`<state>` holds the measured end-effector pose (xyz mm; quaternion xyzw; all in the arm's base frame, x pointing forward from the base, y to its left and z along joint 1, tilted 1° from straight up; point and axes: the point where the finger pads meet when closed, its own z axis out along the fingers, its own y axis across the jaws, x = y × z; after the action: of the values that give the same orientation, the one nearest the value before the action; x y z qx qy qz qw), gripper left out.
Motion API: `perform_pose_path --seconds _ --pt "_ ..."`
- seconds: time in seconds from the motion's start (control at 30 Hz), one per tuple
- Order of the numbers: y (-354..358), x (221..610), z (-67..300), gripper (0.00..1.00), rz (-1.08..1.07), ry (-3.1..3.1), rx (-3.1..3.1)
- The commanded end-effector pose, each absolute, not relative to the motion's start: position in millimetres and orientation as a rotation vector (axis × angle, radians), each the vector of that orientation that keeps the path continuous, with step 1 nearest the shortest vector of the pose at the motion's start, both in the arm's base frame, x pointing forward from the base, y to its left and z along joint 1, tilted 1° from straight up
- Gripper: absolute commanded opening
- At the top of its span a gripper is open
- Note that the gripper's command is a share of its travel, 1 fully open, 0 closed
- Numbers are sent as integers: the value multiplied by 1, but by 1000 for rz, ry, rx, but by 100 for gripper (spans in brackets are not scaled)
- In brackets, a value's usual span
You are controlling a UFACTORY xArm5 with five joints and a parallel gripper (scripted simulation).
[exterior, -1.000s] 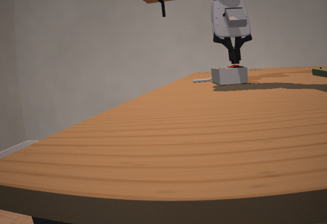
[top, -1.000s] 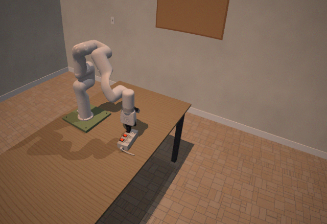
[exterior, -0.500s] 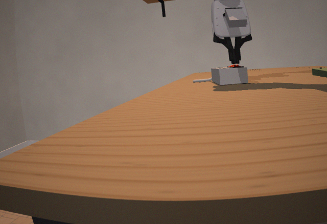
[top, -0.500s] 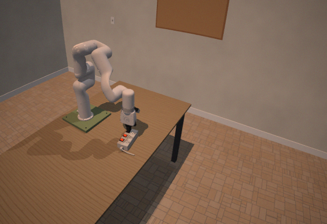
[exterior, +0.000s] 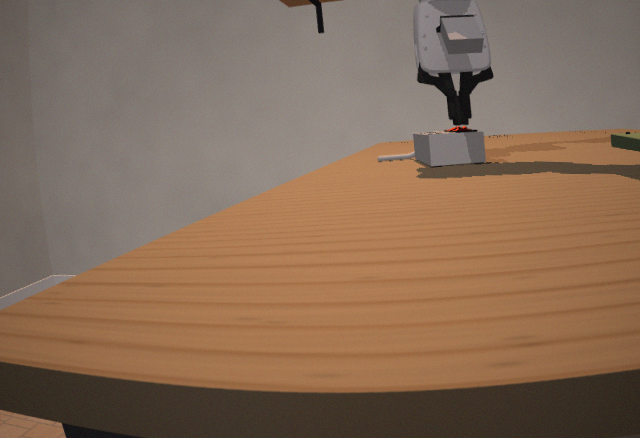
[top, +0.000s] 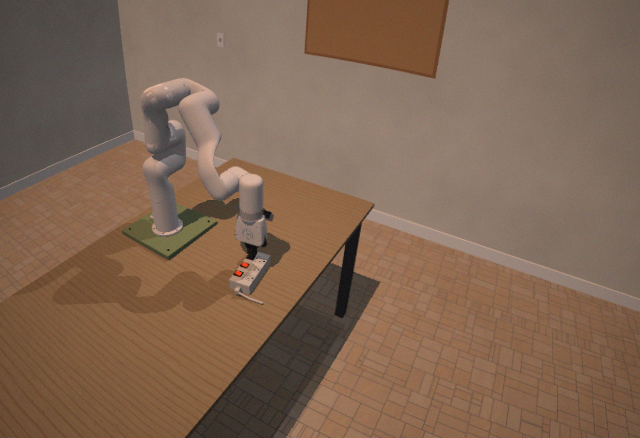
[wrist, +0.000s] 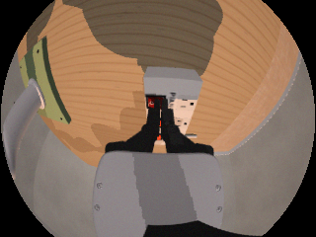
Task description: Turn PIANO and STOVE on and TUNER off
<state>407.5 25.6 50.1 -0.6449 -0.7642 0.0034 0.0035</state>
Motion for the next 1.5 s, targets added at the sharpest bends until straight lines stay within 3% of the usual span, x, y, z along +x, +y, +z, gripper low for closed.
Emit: perform_pose_path --seconds 0.0,1.47 --pt "26 409 51 0 7 -2397 -2023" --pt "26 409 43 0 7 -2397 -2023"
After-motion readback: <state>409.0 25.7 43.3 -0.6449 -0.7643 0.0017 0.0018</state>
